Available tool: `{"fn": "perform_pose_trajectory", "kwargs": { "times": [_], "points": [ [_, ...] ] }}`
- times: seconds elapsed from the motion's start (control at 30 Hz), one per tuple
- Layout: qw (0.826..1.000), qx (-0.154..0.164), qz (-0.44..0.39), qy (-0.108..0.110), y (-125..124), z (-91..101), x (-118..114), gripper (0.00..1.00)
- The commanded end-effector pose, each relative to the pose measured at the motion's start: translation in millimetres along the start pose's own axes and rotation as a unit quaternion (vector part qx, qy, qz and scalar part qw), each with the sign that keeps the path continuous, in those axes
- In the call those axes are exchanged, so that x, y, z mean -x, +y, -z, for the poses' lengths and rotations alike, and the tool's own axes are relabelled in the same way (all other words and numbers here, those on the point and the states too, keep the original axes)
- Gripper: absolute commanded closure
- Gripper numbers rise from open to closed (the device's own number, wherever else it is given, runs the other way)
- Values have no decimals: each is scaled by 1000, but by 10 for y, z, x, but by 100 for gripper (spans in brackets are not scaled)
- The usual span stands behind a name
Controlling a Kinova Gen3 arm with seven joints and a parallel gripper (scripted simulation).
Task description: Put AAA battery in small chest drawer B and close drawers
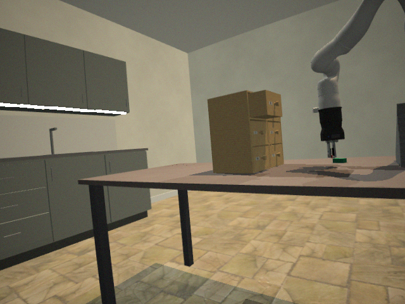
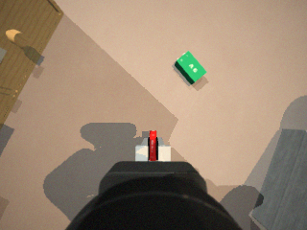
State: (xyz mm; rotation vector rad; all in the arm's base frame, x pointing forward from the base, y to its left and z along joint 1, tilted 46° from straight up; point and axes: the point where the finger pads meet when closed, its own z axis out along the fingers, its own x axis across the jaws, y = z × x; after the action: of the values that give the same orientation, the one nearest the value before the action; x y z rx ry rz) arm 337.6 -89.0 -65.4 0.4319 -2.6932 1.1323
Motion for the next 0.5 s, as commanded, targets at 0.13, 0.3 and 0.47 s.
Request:
{"fn": "perform_pose_trajectory", "kwargs": {
  "times": [0.13,0.3,0.47],
  "points": [
    [1000,3,2,-7,45,495,54,76],
    [1000,3,2,-6,43,651,39,76],
    [1000,3,2,-4,36,663,12,76]
  ]
}}
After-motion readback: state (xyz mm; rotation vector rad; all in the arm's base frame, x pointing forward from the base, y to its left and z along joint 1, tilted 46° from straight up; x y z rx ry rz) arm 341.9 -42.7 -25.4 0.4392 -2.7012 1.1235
